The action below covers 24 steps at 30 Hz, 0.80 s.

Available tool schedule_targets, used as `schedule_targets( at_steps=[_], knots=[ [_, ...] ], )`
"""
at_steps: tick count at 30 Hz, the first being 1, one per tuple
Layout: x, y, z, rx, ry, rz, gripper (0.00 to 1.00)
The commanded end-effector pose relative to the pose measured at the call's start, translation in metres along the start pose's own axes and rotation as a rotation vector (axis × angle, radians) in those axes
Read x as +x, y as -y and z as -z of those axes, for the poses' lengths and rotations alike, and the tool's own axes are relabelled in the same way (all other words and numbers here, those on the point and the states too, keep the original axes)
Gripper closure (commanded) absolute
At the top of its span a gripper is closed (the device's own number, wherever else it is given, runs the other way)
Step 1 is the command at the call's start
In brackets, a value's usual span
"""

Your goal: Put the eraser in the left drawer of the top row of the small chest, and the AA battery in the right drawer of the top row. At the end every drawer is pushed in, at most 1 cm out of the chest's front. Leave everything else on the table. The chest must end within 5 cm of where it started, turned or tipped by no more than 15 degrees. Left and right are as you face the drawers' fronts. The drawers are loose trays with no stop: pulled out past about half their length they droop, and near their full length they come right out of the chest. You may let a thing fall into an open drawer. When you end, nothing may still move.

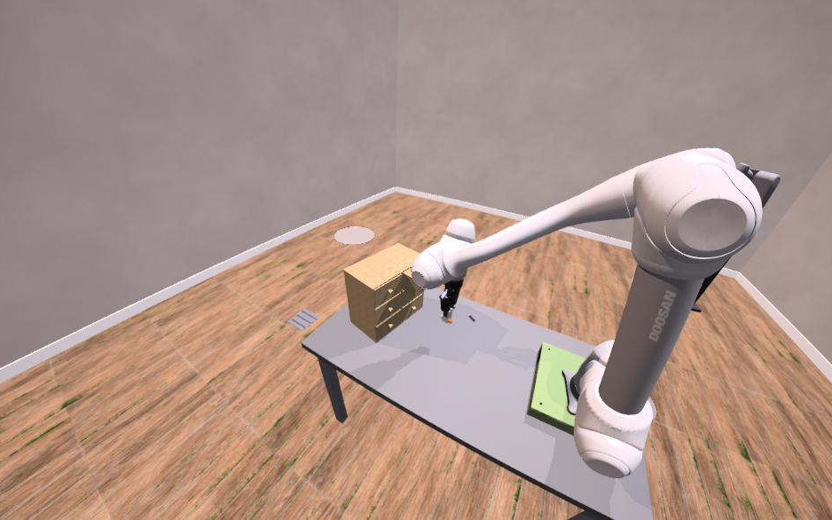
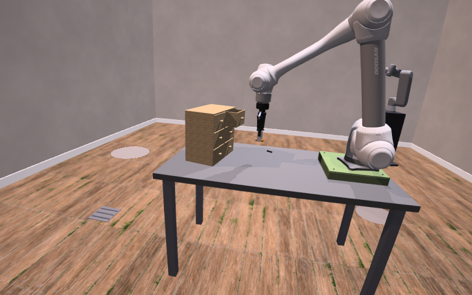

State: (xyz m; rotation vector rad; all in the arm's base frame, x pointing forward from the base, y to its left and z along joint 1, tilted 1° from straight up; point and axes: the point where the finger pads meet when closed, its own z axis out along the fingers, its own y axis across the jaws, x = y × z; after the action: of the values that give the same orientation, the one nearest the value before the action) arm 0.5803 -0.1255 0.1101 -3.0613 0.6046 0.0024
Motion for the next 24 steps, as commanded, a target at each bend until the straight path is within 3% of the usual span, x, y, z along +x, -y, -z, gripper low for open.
schedule_targets(
  at_steps=[1,4,24],
  knots=[
    [0.000,0.000,0.010,0.000,0.000,0.000,0.94],
    [0.000,0.000,0.014,0.000,0.000,0.000,0.94],
    [0.000,0.000,0.101,0.000,0.000,0.000,0.94]
  ],
)
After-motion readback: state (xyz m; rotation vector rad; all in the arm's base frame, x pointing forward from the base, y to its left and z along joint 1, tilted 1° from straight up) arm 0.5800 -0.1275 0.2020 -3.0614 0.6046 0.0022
